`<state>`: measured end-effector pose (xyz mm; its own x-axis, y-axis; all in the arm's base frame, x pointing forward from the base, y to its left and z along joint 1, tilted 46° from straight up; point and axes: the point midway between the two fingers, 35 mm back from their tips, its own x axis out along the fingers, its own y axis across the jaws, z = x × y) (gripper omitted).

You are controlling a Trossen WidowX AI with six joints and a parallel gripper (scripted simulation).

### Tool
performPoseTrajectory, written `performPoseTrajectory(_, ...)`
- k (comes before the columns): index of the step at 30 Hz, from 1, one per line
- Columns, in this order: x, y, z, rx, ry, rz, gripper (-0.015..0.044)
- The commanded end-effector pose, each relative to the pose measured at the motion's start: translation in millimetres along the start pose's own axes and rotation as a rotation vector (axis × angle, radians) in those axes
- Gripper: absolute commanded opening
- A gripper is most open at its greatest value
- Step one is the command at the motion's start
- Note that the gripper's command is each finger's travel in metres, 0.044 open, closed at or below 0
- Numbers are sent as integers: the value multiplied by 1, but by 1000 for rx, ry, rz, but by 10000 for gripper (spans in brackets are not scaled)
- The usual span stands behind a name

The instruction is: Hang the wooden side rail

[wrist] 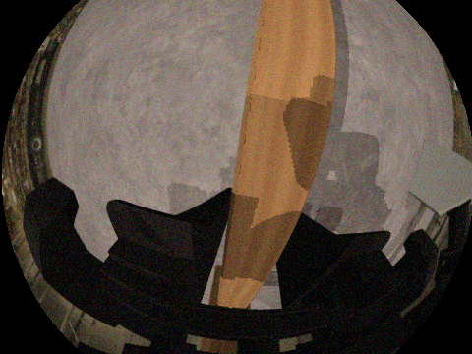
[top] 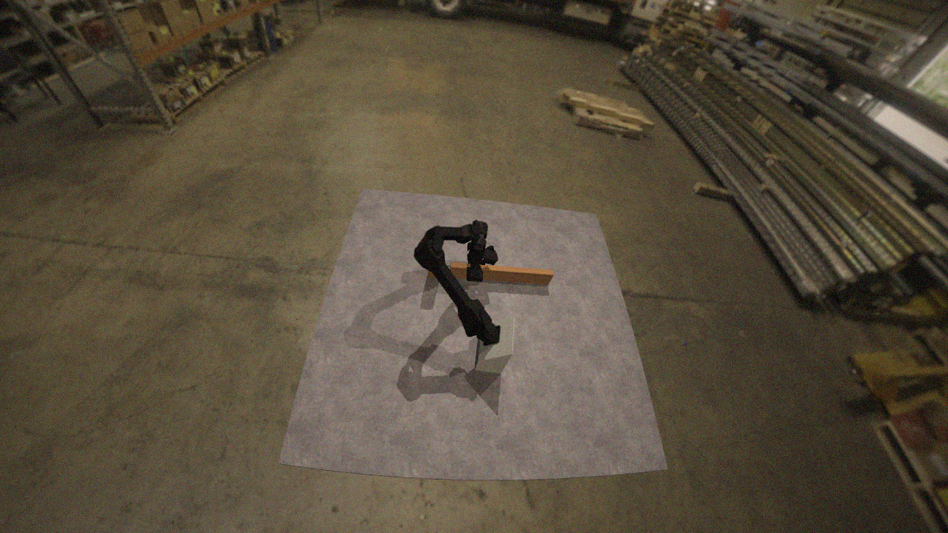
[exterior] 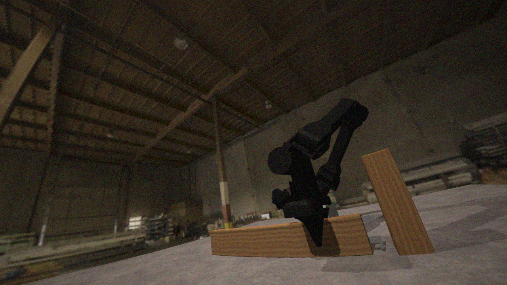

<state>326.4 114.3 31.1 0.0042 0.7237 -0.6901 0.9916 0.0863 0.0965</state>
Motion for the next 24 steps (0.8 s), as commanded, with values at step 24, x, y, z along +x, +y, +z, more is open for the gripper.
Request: performPoseTrajectory(24, -5, -1, 0, 16, 3, -4, 0)
